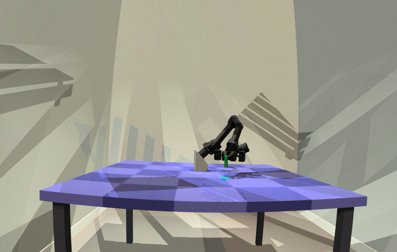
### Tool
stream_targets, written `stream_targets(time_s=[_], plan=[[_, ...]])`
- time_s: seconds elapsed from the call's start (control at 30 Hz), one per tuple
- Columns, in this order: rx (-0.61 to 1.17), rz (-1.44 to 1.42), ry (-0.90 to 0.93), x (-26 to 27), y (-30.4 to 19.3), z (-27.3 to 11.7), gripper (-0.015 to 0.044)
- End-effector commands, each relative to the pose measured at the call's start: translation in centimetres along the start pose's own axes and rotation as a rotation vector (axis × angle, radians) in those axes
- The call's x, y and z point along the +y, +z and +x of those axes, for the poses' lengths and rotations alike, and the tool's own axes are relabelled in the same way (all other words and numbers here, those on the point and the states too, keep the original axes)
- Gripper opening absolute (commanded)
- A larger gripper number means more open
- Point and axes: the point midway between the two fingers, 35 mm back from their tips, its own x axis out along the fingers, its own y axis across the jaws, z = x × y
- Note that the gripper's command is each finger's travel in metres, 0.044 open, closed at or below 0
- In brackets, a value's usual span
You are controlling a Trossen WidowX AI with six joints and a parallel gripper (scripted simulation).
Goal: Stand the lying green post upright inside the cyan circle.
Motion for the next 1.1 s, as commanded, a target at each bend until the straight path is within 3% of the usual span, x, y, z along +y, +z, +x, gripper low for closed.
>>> stream_targets(time_s=[0.0, 0.63, 1.0, 1.07], plan=[[-0.001, -0.003, -0.007, -0.2, -1.3, 0.1, 0.0023], [-0.005, 0.009, 0.0, -0.5, -6.0, 0.4, 0.0023], [-0.005, 0.009, 0.001, -0.5, -6.1, 0.4, 0.0023], [-0.005, 0.009, 0.001, -0.5, -6.1, 0.4, 0.0075]])
